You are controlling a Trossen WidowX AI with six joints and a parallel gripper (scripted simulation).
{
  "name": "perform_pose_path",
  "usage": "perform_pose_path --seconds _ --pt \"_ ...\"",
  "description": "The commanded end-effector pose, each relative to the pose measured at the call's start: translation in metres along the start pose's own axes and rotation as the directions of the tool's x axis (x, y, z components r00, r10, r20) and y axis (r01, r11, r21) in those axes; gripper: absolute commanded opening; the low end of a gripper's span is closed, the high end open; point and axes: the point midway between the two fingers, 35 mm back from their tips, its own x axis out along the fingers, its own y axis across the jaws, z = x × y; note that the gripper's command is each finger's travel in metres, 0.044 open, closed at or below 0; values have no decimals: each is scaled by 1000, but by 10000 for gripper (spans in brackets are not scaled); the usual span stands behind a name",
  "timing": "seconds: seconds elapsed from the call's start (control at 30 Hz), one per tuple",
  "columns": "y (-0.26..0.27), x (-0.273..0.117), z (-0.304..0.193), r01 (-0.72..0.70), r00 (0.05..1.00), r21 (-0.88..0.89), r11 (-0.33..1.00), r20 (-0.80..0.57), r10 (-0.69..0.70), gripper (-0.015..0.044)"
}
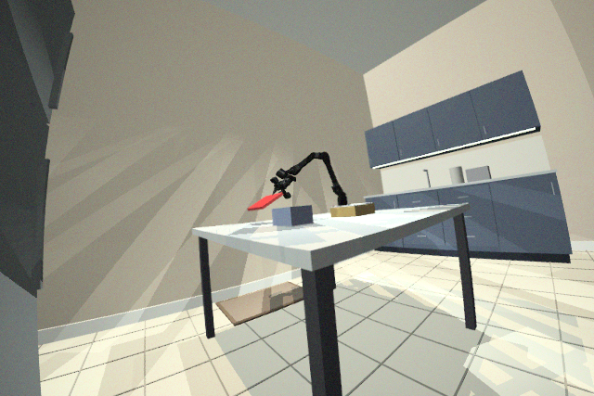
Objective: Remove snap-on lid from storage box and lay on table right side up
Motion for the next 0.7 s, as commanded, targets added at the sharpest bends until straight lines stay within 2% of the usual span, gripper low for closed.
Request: perform_pose_path --seconds 0.0,0.67 --pt "-3 3 -1 -3 1000 3 1000 -4 3 0" --pt "-16 14 -1 -3 1000 3 1000 -4 3 0"
